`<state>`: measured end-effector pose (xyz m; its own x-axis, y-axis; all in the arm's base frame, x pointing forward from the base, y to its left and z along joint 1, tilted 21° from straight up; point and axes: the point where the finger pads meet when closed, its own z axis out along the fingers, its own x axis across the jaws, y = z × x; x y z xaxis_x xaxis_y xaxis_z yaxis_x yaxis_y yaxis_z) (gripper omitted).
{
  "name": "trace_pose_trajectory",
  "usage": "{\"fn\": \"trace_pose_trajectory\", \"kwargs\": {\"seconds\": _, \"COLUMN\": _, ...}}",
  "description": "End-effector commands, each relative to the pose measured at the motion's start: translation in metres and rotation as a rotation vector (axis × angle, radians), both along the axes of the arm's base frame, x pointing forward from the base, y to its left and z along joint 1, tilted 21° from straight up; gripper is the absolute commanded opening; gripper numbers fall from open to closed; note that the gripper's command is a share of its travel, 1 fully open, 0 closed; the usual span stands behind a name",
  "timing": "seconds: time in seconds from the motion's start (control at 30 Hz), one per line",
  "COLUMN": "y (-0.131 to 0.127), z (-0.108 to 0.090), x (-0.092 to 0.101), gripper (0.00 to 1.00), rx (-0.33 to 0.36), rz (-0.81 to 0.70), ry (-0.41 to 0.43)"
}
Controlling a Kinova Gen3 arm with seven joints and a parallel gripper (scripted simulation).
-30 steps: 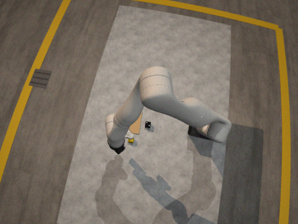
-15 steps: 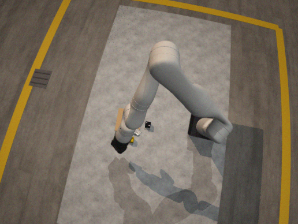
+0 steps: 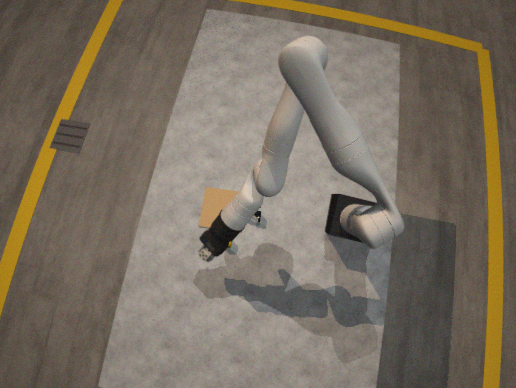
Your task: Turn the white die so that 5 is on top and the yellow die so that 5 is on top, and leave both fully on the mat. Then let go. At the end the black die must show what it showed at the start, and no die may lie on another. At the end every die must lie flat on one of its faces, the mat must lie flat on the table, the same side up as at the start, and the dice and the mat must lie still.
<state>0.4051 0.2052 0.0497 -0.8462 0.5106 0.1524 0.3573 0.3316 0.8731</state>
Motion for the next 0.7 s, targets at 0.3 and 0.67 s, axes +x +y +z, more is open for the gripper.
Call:
{"fn": "trace_pose_trajectory", "kwargs": {"seconds": 0.3, "y": -0.0061, "z": -0.0113, "x": -0.0052, "gripper": 0.57, "rx": 0.222, "rz": -0.059, "ry": -0.072}}
{"fn": "trace_pose_trajectory", "kwargs": {"seconds": 0.67, "y": -0.0061, "z": -0.0107, "x": -0.0048, "gripper": 0.57, "rx": 0.272, "rz": -0.072, "ry": -0.107}}
